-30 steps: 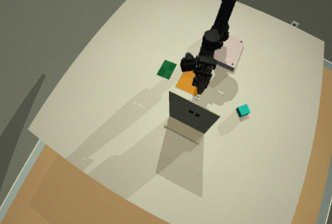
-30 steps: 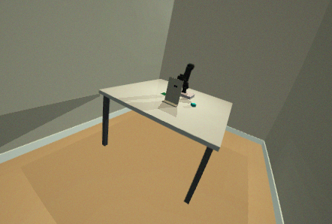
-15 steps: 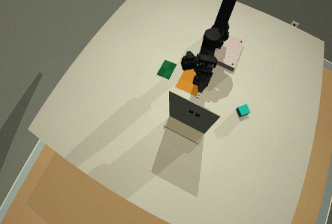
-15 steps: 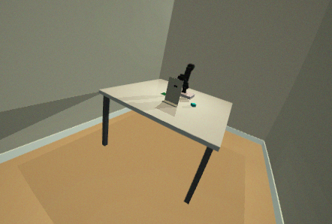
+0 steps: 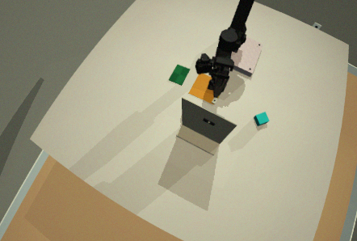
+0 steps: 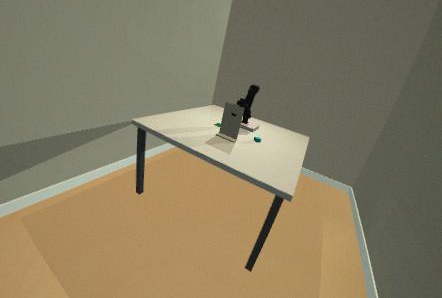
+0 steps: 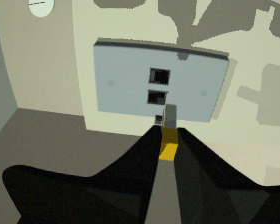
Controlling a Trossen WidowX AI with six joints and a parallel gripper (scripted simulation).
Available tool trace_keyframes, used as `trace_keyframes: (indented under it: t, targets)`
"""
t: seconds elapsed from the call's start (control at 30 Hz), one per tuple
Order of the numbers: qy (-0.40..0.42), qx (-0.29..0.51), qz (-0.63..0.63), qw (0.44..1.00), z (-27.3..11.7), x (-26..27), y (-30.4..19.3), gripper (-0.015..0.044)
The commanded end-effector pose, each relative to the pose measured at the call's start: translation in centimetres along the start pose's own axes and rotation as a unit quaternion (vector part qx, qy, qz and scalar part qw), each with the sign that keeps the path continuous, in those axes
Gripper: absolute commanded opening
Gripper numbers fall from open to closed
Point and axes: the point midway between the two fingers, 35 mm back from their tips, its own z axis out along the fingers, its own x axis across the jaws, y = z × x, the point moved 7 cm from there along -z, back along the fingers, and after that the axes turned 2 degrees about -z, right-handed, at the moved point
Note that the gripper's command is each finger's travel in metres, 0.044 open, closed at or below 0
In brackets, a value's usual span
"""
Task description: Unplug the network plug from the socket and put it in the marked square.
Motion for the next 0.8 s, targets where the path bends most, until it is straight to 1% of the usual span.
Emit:
trace_keyframes:
  t: [0.0, 0.77]
  targets:
    - [0.000, 0.000, 0.000, 1.000, 0.0, 0.1, 0.0, 0.0000]
    - [0.001, 0.001, 0.002, 1.000, -1.0, 4.1, -0.4, 0.0000]
